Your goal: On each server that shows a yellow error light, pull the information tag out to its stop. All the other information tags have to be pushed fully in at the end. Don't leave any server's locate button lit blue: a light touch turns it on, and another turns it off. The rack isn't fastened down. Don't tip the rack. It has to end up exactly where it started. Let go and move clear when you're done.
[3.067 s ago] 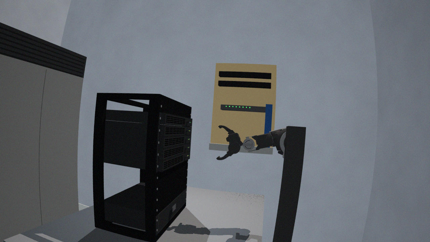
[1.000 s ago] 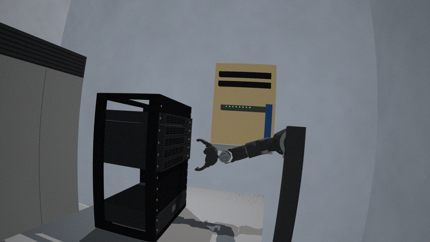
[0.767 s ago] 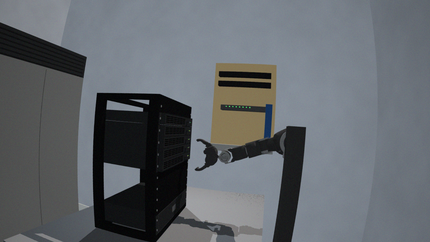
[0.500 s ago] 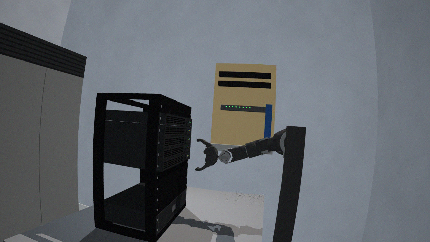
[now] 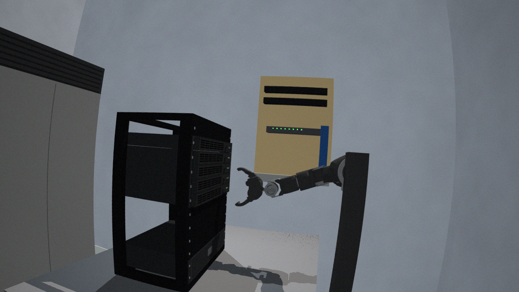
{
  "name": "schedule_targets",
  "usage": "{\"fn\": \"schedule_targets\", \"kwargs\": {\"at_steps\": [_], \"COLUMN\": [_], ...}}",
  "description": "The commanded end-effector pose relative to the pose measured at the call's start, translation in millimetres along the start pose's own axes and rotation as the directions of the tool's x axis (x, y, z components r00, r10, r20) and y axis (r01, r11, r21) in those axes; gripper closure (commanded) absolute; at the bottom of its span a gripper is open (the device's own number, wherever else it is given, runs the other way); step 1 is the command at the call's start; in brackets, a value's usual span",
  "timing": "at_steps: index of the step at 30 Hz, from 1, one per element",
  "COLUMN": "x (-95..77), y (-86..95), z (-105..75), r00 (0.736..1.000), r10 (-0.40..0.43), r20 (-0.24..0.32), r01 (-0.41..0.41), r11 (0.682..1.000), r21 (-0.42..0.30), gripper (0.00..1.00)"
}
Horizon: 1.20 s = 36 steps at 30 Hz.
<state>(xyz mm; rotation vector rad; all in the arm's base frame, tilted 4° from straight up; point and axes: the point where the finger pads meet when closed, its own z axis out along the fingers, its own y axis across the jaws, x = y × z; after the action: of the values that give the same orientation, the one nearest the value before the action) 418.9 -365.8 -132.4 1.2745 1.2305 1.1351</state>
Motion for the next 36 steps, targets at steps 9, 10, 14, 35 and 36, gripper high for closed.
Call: {"fn": "schedule_targets", "kwargs": {"at_steps": [9,10,14,35,36], "x": [0.7,0.7,0.7,0.8,0.4], "y": [3.3,3.3,3.3,48.6,48.7], "z": [0.6,0.6,0.6,0.7,0.5], "r00": [1.000,1.000,1.000,1.000,1.000], "r10": [0.001,0.001,0.001,0.000,-0.001], "r20": [-0.003,-0.003,-0.003,-0.001,0.000], "r01": [-0.001,-0.001,-0.001,0.000,0.001], "r11": [1.000,1.000,1.000,1.000,1.000], "r21": [-0.012,-0.012,-0.012,-0.004,-0.004], "gripper": [0.00,0.00,0.00,0.00,0.00]}}
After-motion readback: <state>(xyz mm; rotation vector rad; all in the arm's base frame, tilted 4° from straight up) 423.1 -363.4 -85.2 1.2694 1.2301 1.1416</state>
